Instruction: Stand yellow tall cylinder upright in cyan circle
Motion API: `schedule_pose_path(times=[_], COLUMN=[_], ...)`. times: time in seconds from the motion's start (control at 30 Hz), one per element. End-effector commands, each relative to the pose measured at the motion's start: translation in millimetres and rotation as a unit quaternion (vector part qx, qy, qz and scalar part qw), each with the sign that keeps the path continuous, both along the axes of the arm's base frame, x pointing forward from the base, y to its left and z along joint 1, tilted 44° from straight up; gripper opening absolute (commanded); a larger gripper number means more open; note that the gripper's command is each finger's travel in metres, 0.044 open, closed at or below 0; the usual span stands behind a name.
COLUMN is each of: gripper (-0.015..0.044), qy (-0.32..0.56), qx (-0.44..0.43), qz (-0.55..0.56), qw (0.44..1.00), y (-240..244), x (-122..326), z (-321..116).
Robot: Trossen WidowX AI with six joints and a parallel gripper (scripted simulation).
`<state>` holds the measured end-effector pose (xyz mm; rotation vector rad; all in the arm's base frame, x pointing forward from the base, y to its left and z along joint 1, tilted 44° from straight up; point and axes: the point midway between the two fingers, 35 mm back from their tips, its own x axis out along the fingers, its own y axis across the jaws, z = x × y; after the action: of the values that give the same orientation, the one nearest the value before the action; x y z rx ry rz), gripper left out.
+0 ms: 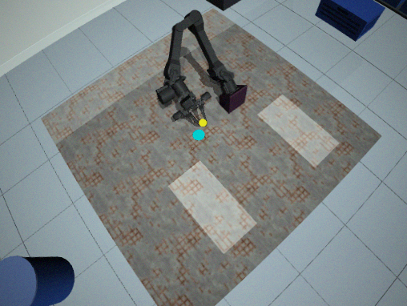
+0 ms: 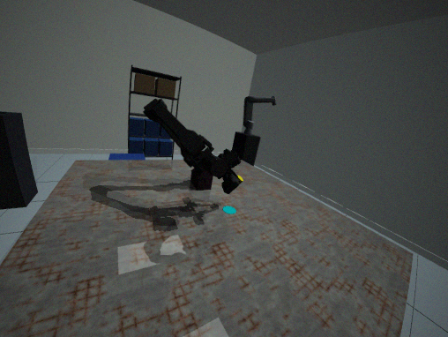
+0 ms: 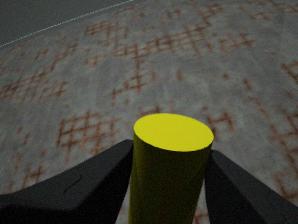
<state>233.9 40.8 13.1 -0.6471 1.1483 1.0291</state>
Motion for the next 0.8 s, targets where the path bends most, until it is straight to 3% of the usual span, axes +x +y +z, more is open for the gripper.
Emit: schedule_pose_path(times=[0.0, 0.77], gripper=[0.0105, 0.0105], qy=[-0.01, -0.08], qx=[0.011, 0.065], qz=[0.003, 0.018], qw=[1.0, 0.995], y=[-0.1, -2.3], x=[-0.7, 1.9], z=[0.6, 8.9])
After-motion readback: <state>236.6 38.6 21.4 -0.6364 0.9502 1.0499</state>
